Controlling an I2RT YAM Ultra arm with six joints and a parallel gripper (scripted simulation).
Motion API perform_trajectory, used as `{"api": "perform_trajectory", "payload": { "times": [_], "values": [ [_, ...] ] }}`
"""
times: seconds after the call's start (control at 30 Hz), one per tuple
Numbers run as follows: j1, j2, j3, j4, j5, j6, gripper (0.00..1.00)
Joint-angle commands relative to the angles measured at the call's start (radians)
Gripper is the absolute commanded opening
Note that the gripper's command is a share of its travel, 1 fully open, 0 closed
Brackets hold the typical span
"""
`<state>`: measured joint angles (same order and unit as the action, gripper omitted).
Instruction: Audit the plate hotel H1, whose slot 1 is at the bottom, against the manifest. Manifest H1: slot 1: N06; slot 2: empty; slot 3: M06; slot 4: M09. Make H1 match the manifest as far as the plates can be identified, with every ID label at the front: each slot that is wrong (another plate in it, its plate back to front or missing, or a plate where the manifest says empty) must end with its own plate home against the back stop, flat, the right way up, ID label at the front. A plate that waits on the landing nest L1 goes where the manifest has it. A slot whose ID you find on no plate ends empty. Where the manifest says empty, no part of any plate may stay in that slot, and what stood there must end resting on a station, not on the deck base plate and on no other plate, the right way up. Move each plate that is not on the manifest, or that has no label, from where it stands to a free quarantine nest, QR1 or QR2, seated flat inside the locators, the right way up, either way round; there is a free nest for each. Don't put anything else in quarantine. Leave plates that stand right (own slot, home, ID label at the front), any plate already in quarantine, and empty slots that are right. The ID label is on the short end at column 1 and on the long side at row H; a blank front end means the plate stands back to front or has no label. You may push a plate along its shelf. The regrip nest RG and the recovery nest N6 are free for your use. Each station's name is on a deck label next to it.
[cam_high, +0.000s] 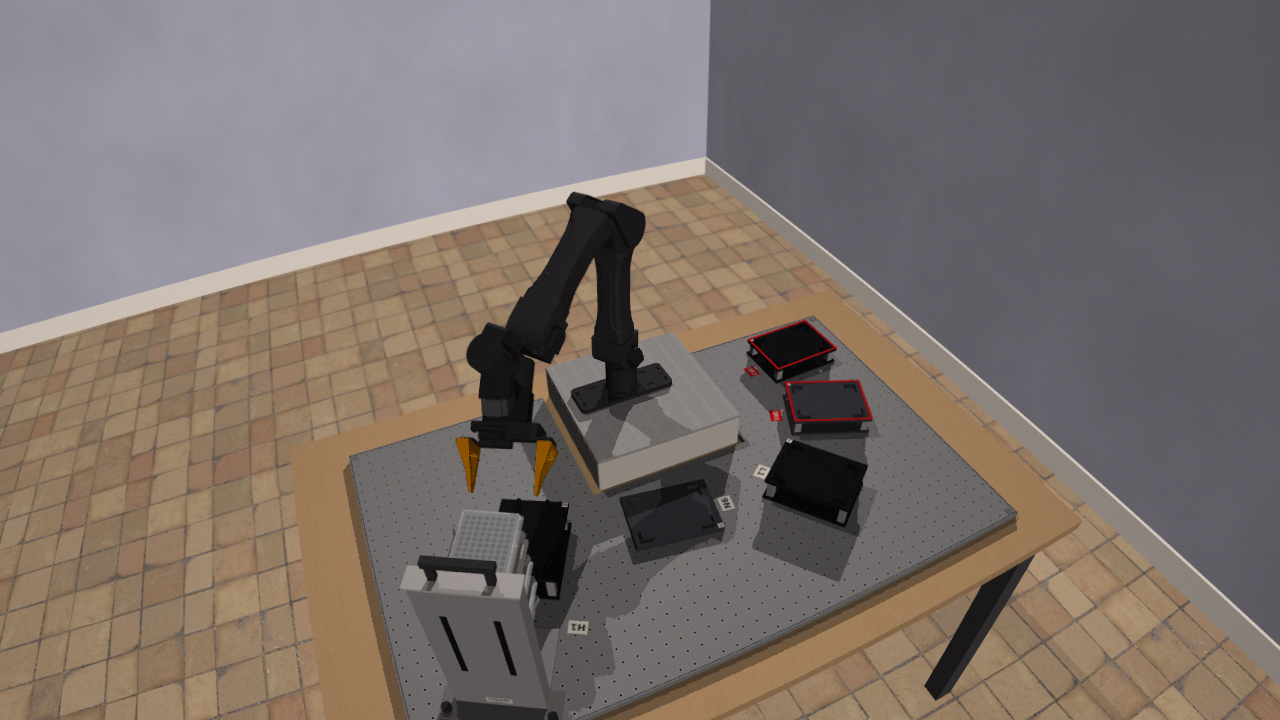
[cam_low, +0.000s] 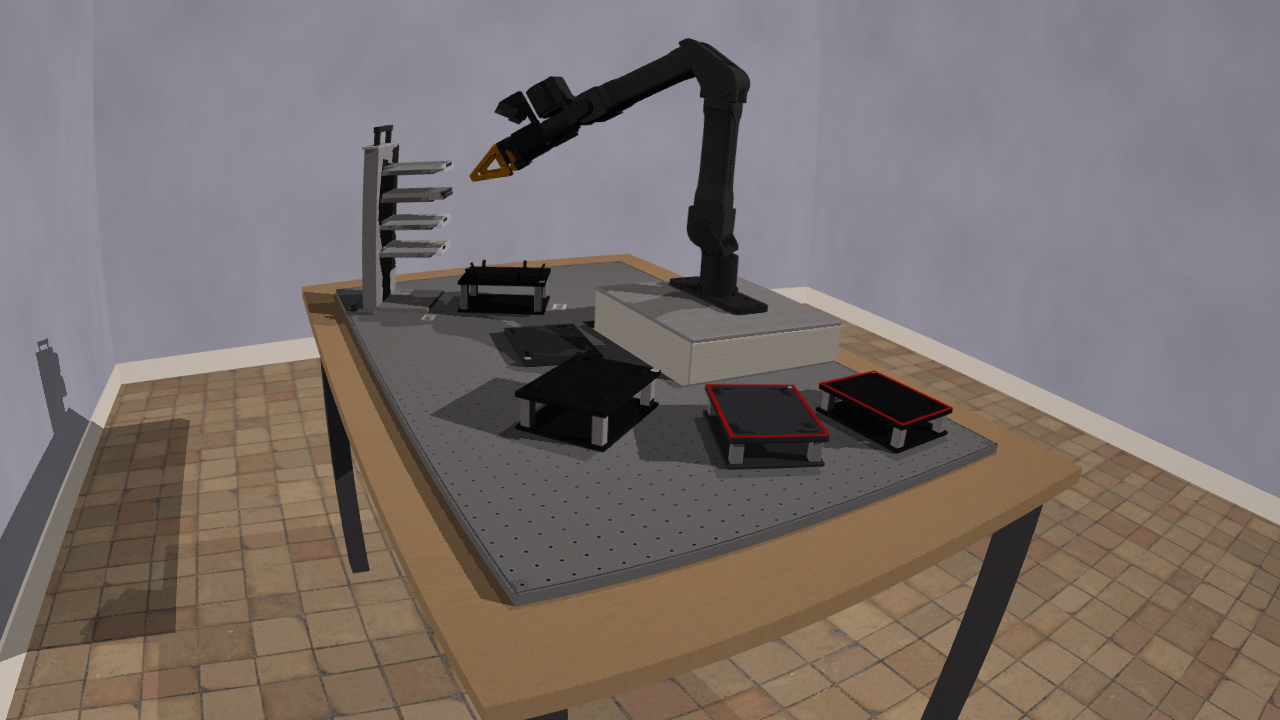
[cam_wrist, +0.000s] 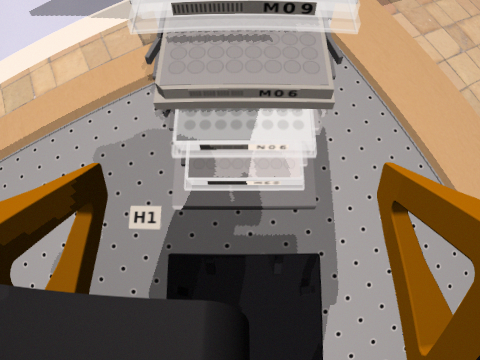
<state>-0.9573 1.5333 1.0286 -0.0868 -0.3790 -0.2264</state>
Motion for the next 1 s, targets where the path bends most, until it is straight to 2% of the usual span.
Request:
{"api": "perform_trajectory", "payload": {
  "times": [0.0, 0.53, 0.57, 0.63, 0.8, 0.83, 0.9, 0.97],
  "values": [
    [-0.001, -0.030, 0.033, 0.022, -0.001, 0.006, 1.00],
    [-0.001, -0.030, 0.033, 0.022, -0.001, 0.006, 1.00],
    [-0.010, -0.035, 0.029, 0.021, -0.006, 0.002, 1.00],
    [-0.016, -0.042, -0.021, 0.015, -0.011, -0.005, 1.00],
    [-0.023, -0.058, -0.036, -0.005, -0.017, -0.011, 1.00],
    [-0.023, -0.070, -0.003, 0.015, -0.019, -0.014, 1.00],
    [-0.030, -0.076, -0.051, 0.012, -0.023, -0.017, 1.00],
    [-0.035, -0.087, -0.062, -0.008, -0.027, -0.019, 1.00]
  ]
}}
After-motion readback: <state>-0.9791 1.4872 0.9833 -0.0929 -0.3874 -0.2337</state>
